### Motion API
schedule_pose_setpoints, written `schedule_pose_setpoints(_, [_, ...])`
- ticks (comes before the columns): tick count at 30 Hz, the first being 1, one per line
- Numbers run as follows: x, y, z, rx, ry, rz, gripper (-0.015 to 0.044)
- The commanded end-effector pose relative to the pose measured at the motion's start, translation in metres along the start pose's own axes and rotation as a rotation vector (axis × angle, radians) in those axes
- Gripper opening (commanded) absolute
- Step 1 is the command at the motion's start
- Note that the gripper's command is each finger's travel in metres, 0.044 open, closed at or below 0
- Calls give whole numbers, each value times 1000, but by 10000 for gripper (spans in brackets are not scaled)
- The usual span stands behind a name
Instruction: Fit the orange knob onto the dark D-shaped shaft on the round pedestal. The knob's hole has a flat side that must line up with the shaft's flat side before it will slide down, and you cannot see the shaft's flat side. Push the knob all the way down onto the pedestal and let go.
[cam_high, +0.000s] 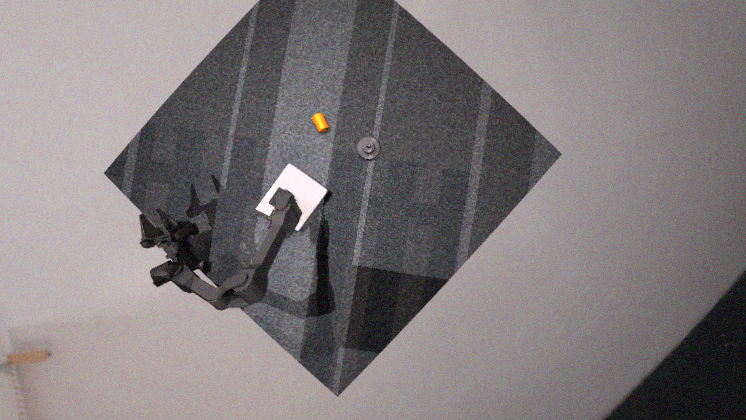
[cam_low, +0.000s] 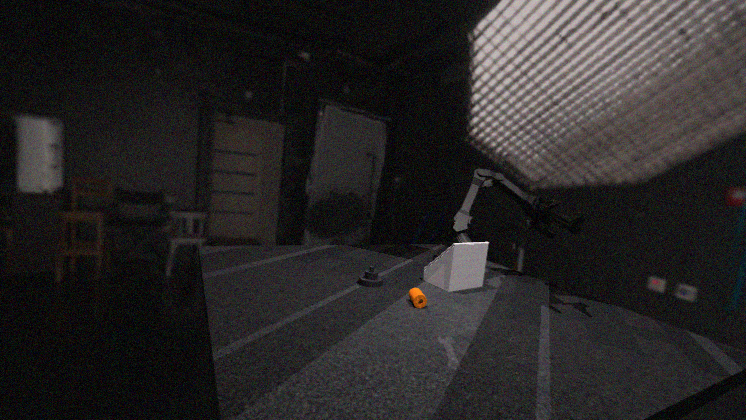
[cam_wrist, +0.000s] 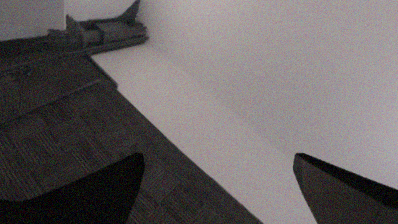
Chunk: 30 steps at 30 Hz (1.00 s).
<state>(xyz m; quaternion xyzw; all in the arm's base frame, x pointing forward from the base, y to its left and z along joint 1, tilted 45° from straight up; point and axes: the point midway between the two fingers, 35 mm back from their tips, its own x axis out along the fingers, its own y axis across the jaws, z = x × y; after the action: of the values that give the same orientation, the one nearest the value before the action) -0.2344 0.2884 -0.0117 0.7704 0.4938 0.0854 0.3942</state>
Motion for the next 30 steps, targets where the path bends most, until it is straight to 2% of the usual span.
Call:
schedule_pose_setpoints(1, [1,0,0,4,-4,2,426])
schedule_pose_setpoints(4, [19,8,4,68,-58,28,440])
schedule_pose_setpoints(10, [89,47,31,363,-286,177,440])
schedule_pose_setpoints(19, [183,141,115,762,-591,563,440])
schedule_pose_setpoints(26, [206,200,181,1070,-741,876,440])
schedule_pose_setpoints(30, [213,241,228,1248,-807,1114,440])
